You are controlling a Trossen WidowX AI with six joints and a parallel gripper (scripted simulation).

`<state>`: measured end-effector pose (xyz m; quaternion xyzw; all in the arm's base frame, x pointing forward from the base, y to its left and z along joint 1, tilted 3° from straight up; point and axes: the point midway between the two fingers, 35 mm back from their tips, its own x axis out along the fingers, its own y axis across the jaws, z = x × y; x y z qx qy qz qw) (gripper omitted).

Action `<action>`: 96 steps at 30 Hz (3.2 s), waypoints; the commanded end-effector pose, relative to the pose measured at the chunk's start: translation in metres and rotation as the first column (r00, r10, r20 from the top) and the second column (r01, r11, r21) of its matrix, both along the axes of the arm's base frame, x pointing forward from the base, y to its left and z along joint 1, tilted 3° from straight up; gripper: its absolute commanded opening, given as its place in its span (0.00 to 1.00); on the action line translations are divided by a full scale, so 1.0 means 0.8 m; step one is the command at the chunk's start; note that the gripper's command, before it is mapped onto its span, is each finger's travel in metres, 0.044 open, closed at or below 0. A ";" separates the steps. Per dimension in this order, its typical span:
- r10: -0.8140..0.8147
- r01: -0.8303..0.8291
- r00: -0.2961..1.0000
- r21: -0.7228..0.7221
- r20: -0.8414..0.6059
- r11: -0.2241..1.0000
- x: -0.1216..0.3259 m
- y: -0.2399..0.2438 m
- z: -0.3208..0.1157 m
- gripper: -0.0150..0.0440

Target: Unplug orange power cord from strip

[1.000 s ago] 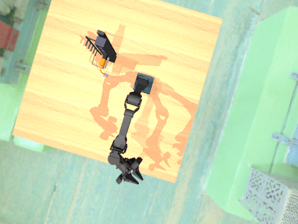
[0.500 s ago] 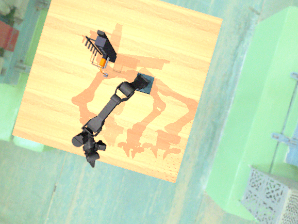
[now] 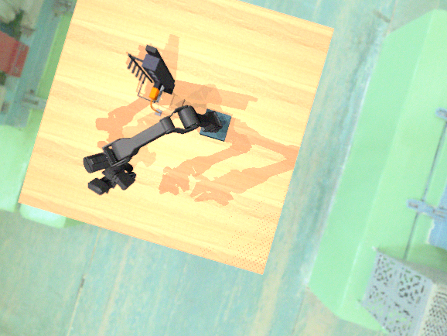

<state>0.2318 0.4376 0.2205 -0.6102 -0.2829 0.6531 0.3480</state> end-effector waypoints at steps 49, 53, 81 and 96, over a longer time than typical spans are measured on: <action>-0.975 0.570 0.221 -0.816 0.038 0.097 0.074 -0.492 -0.092 0.53; -0.975 0.570 0.221 -0.816 0.039 0.097 0.074 -0.500 -0.092 0.53; -0.976 0.571 0.217 -0.816 0.037 0.096 0.074 -0.509 -0.103 0.30; -0.975 0.571 0.217 -0.815 0.036 0.097 0.074 -0.492 -0.104 0.25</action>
